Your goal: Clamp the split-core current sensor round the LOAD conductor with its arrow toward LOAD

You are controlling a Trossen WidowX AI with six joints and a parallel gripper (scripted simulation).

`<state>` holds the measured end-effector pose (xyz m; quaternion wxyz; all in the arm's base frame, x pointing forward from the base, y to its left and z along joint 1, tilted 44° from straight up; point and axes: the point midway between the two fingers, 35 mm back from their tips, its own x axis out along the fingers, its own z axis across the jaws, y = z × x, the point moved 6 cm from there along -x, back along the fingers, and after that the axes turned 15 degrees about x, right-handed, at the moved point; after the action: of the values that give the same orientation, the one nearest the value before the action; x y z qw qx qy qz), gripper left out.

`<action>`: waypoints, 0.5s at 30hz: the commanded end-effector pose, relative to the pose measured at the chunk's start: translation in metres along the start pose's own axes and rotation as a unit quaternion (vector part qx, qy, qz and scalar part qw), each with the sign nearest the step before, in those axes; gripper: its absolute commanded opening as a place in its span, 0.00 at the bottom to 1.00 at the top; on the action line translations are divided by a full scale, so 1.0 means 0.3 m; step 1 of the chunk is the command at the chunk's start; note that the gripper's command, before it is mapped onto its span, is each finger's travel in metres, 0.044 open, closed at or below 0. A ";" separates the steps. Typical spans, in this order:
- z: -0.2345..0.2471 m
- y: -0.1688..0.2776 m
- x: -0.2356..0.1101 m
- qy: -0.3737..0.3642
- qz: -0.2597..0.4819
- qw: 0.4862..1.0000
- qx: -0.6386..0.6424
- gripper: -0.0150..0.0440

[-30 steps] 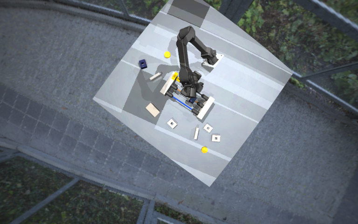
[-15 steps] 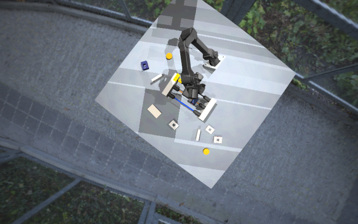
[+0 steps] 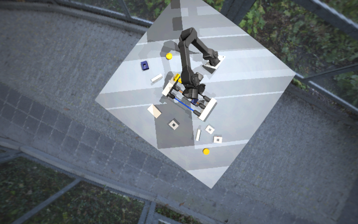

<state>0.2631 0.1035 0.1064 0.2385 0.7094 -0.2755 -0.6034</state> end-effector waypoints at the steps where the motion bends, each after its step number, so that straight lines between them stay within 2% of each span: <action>1: -0.001 0.000 -0.002 0.000 0.000 1.000 0.001 0.83; 5: -0.001 0.000 -0.002 0.000 0.000 1.000 0.001 1.00; 12: -0.001 0.000 -0.002 0.000 0.000 1.000 0.001 1.00; 15: -0.004 0.000 0.088 -0.004 0.002 1.000 -0.001 1.00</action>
<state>0.2651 0.1020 0.1029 0.2357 0.7130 -0.2727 -0.6014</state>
